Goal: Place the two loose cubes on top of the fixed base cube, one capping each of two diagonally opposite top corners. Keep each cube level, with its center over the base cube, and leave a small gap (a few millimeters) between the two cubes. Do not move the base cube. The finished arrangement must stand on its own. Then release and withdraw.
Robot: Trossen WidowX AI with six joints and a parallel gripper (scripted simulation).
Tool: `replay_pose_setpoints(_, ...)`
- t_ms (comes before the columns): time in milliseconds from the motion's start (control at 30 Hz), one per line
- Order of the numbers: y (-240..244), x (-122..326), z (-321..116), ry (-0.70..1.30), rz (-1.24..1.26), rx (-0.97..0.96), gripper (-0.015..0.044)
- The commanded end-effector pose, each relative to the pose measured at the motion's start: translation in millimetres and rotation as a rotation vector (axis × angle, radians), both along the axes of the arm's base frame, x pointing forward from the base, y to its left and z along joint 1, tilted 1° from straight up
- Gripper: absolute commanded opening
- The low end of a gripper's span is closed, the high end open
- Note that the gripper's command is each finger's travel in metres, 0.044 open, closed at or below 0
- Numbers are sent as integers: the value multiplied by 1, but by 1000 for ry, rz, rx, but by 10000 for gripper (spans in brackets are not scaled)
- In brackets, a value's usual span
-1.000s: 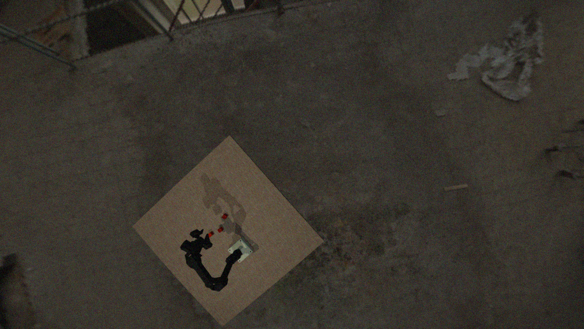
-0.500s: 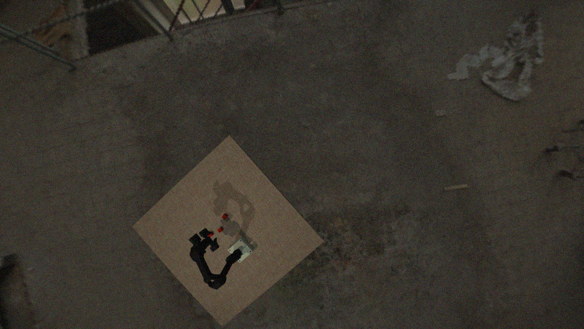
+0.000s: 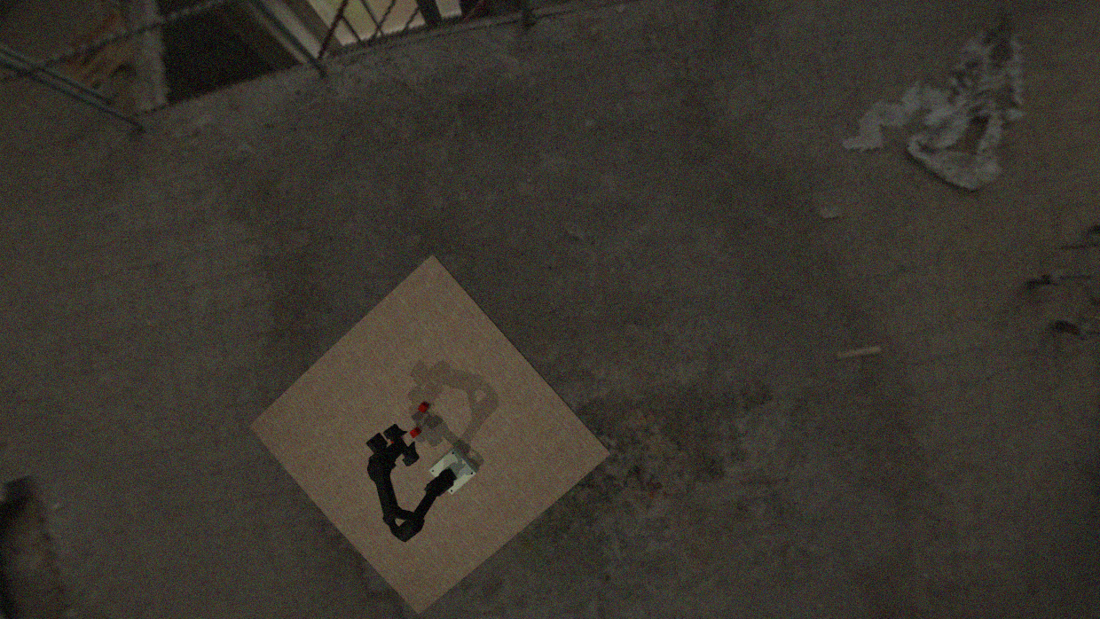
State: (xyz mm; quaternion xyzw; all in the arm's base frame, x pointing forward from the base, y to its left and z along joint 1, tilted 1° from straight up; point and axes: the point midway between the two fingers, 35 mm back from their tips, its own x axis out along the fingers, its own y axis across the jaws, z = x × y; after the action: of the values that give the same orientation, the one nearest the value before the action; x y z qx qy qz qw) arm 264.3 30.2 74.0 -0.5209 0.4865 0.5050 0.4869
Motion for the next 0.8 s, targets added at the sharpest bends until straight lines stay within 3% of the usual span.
replay_pose_setpoints(0, 0, 0, -8, 3, 4, 2, 265)
replay_pose_setpoints(767, 0, 0, -43, 3, 4, 2, 265)
